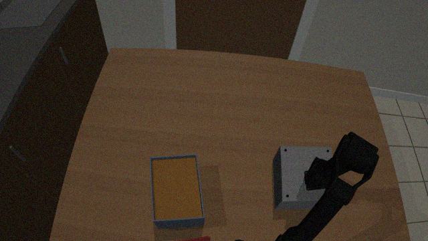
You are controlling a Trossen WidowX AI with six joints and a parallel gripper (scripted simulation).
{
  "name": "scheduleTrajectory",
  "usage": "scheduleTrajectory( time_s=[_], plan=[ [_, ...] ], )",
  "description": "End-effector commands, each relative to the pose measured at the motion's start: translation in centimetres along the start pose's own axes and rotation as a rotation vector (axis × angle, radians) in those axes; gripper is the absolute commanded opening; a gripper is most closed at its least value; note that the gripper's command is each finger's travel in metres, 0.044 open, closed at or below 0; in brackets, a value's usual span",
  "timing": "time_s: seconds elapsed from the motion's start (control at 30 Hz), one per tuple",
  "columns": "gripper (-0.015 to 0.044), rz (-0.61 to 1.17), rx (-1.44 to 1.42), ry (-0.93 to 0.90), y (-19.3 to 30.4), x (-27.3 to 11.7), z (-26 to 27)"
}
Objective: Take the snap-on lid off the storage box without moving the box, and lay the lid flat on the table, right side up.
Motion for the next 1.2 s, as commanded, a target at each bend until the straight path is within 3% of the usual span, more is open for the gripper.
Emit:
scheduleTrajectory(
  time_s=[0.0,1.17],
  plan=[
    [0.0000,-0.017,-0.020,0.029,-0.6,0.7,-1.4],
    [0.0000,-0.017,-0.020,0.029,-0.9,2.5,-3.6]
  ],
)
Point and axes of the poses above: the point midway between the two fingers, 35 mm back from their tips, its own x axis out along the fingers, its own z axis across the jaws, y = z × x, the point moved 2 cm from there along -x, back along the fingers, and after that the axes turned 6 degrees about x, right-handed, at the moved point
